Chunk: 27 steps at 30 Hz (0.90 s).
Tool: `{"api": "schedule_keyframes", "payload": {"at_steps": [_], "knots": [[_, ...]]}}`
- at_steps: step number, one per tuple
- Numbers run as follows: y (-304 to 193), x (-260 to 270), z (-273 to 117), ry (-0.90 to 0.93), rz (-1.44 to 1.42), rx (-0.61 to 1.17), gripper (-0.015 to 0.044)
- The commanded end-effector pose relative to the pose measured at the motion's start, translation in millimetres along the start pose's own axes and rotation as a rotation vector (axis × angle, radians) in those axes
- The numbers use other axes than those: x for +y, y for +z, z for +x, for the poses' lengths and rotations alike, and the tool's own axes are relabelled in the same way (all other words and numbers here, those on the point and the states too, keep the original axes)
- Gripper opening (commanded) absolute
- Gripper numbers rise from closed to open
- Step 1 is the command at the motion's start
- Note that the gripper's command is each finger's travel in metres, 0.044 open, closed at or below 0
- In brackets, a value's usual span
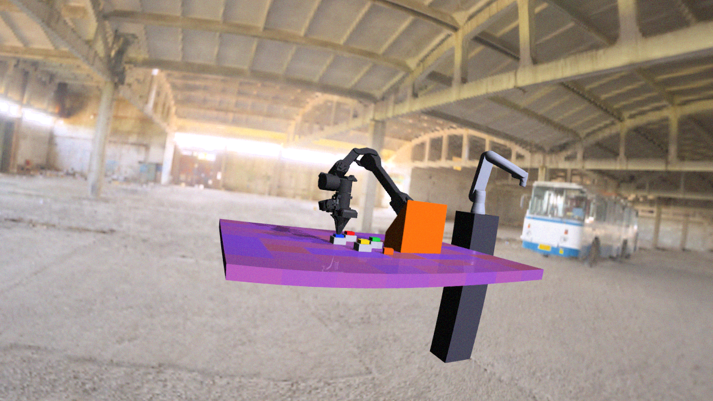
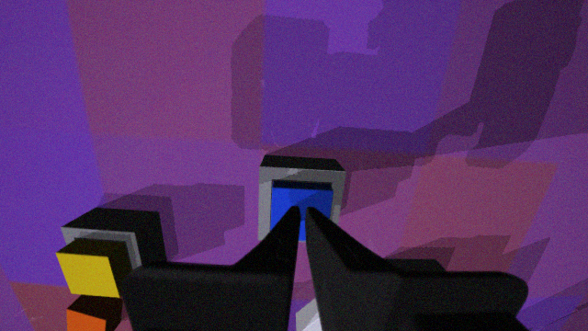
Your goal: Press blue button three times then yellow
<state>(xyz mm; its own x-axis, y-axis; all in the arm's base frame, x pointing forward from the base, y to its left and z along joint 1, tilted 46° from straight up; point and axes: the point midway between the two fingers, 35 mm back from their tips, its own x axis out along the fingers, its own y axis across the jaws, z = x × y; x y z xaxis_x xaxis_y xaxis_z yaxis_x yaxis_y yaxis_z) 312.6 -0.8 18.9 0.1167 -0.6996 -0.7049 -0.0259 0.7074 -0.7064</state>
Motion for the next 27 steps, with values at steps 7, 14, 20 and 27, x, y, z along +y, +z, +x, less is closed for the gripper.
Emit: {"api": "schedule_keyframes", "payload": {"at_steps": [7, 14, 20, 27], "knots": [[-1, 1, 4, -0.005, -0.011, 0.003, 0.002], [-1, 1, 4, -0.005, -0.011, 0.003, 0.002], [0, 1, -7, -0.002, -0.005, 0.001, 0.002], [-1, 1, -29, -0.004, -0.012, 0.004, 0.002]]}}
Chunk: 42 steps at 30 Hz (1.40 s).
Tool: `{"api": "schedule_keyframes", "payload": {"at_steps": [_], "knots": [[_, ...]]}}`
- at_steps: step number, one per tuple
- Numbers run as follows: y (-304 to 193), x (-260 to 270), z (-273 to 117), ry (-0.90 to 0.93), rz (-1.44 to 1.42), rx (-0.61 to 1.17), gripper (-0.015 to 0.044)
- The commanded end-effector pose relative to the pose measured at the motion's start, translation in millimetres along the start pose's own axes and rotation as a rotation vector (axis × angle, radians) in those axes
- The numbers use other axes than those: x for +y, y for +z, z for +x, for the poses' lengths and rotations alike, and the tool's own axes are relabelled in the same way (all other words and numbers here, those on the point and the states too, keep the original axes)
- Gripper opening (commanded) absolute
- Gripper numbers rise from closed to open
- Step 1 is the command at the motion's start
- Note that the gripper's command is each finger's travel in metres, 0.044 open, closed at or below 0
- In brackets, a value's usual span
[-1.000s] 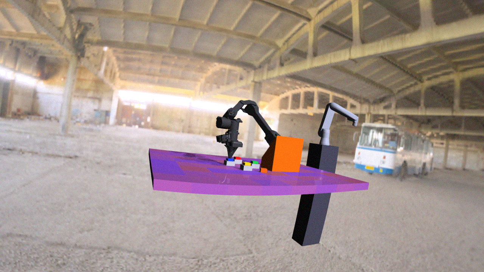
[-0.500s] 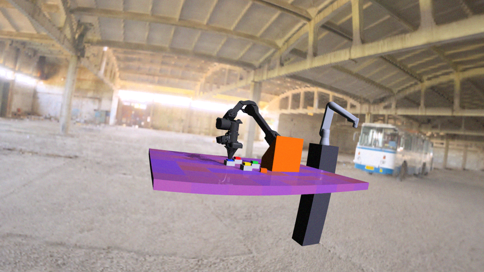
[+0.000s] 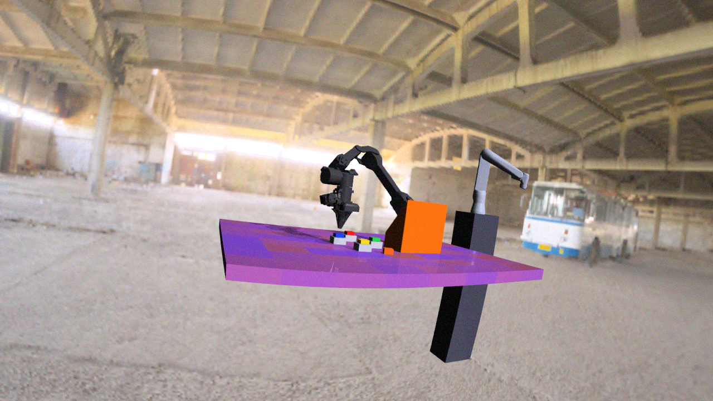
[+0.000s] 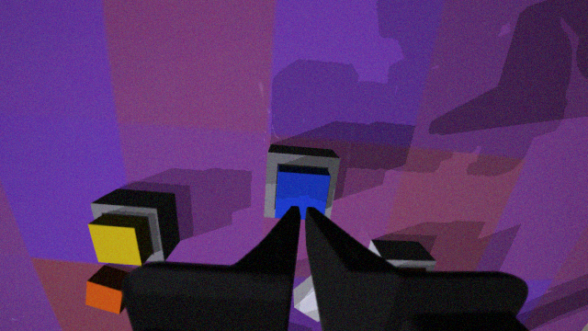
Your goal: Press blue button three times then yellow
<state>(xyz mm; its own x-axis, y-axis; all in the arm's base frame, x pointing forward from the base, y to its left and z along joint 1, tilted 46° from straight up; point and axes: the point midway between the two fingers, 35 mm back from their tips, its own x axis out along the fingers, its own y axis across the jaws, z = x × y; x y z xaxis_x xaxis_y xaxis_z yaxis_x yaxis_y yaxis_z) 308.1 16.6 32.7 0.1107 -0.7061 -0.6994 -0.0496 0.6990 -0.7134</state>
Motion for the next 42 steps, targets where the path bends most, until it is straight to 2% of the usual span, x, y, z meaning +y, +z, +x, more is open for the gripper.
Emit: {"api": "schedule_keyframes", "payload": {"at_steps": [1, 23, 42], "knots": [[1, -2, -7, 0.005, 0.013, -0.003, 0.002], [1, -2, 26, 0.003, 0.013, -0.003, 0.002], [1, -2, 27, 0.003, 0.013, -0.003, 0.002]]}}
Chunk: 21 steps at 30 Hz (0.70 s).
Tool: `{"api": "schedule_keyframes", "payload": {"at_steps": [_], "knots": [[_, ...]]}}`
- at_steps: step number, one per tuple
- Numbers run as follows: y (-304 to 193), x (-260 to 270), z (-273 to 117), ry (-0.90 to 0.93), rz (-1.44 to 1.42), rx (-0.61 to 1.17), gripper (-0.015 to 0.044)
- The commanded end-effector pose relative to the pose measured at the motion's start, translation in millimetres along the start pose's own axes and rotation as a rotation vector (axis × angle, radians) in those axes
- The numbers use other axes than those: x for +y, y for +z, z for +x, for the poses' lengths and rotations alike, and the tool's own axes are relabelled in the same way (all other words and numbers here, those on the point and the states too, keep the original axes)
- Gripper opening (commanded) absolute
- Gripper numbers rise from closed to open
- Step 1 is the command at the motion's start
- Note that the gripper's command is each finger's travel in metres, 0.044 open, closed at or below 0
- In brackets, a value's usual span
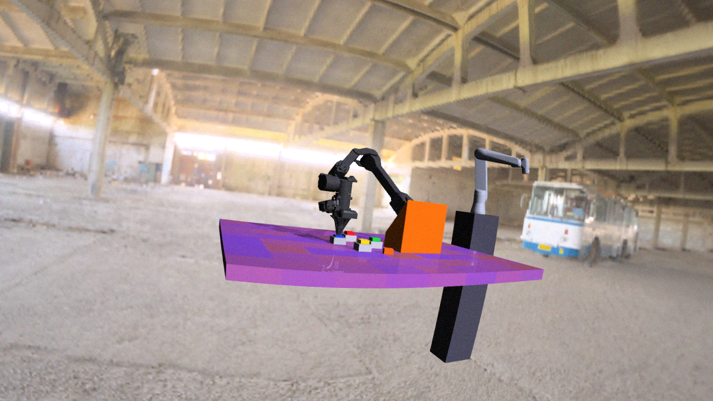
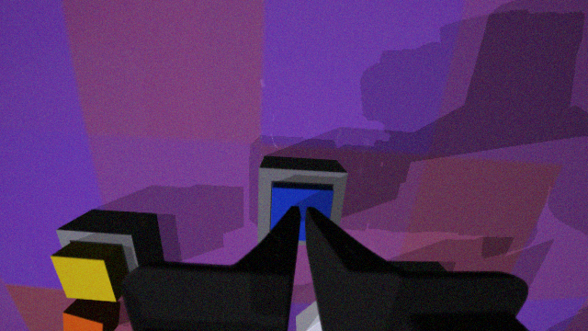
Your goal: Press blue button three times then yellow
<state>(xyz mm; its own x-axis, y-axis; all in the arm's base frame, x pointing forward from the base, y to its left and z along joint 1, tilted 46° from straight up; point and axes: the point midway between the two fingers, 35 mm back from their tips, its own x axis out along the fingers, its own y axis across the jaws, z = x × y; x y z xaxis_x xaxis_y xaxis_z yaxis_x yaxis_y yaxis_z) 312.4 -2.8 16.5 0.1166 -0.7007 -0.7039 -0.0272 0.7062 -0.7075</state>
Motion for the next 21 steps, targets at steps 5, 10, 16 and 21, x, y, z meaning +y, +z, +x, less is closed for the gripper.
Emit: {"api": "schedule_keyframes", "payload": {"at_steps": [5, 10, 16, 21], "knots": [[0, 1, -22, -0.001, -0.007, 0.002, 0.002], [-1, 1, -33, -0.002, -0.01, 0.004, 0.002], [0, 1, -29, -0.002, -0.01, 0.003, 0.002], [0, 1, -20, -0.002, -0.01, 0.003, 0.002]]}}
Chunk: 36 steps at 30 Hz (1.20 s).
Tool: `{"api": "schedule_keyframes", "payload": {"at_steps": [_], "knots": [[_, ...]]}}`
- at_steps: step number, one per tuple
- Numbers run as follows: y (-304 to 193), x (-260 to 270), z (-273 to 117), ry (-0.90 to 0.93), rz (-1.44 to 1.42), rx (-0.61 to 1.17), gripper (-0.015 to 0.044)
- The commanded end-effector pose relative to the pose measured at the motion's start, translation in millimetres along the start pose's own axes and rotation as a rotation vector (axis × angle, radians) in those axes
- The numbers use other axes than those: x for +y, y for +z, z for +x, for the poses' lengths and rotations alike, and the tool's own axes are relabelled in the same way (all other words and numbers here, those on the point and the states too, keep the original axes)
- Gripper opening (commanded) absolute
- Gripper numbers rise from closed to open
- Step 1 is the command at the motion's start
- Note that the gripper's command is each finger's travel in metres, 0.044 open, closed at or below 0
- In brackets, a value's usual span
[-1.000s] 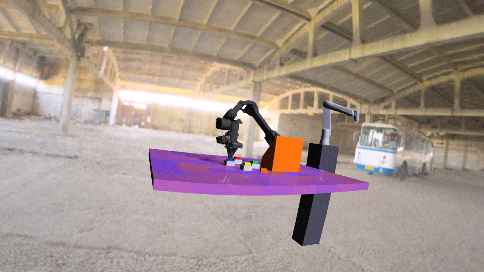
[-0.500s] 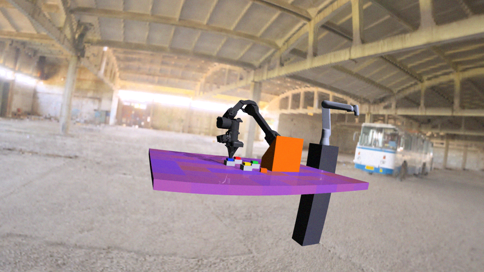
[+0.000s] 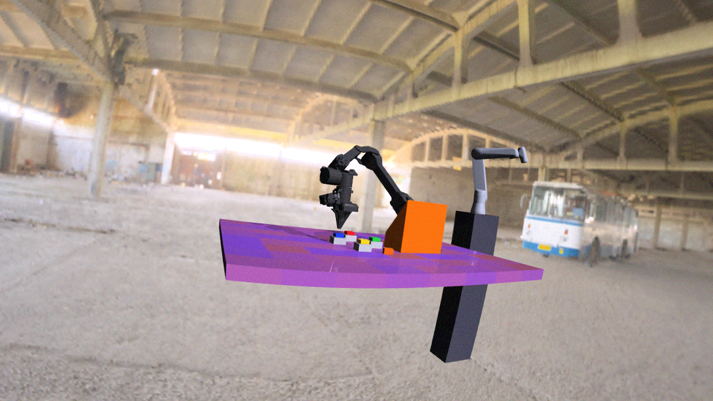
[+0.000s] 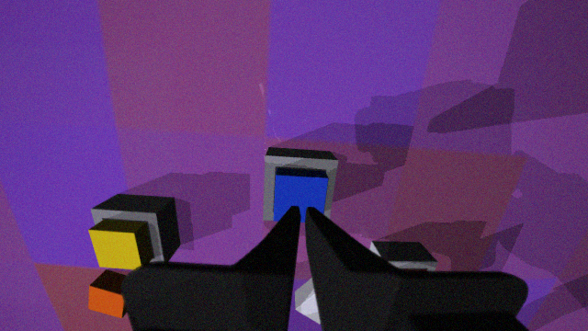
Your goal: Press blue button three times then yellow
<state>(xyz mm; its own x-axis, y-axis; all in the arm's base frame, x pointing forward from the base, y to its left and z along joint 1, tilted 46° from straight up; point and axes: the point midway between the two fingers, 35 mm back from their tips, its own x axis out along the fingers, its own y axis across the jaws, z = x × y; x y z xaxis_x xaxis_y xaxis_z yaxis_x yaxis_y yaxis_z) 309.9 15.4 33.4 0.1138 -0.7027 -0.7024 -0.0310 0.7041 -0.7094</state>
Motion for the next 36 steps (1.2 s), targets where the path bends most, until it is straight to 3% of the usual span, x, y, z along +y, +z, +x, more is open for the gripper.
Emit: {"api": "schedule_keyframes", "payload": {"at_steps": [1, 15, 36], "knots": [[-1, 0, 6, 0.0, -0.006, 0.0, 0.002], [-1, -1, 26, -0.001, -0.006, 0.0, 0.002], [0, 0, 15, 0.002, 0.001, -0.002, 0.002]]}}
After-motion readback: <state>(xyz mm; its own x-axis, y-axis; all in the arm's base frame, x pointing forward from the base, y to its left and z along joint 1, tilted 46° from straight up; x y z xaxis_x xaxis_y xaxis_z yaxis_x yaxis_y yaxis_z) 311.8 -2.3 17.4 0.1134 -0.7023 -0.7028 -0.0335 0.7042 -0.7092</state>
